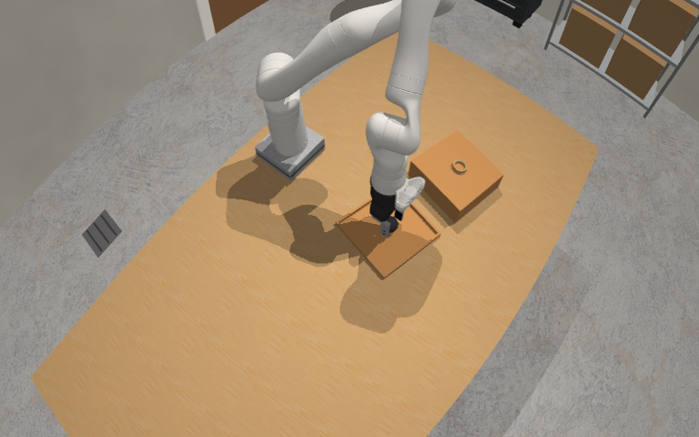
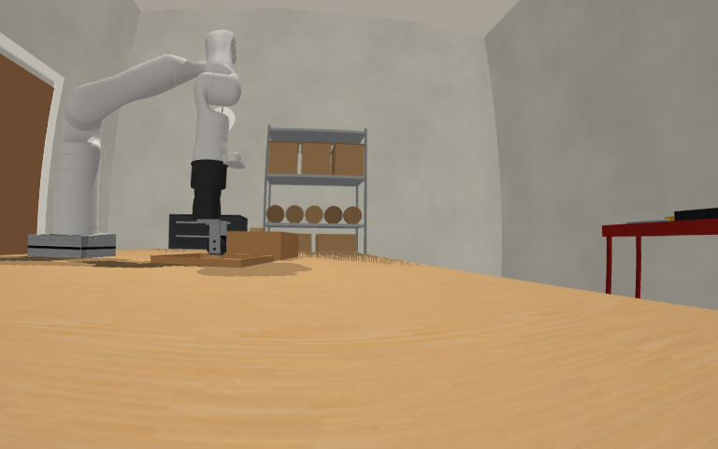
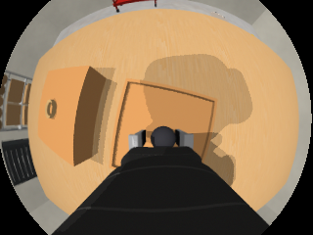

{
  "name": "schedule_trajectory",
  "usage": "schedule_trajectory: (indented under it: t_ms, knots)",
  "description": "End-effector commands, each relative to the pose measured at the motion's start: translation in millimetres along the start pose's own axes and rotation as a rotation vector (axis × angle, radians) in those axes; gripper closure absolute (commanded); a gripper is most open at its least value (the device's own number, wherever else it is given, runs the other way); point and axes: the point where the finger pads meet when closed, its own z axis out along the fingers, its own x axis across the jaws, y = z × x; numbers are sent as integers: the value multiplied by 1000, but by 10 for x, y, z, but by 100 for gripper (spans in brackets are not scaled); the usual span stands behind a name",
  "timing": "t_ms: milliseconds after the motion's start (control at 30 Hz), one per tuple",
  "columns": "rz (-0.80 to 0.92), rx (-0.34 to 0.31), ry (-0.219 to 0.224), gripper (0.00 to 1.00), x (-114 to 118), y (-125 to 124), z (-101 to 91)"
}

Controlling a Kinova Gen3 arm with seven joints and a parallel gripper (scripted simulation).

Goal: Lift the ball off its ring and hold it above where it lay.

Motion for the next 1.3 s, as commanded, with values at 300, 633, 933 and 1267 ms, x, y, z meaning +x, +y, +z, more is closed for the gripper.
schedule_trajectory:
  t_ms: [300,633,933,1267]
  knots:
    - [8,-8,4,0,41,30,48]
    - [8,-8,4,100,41,30,48]
    - [8,-8,4,100,41,30,48]
    - [8,-8,4,100,41,30,48]
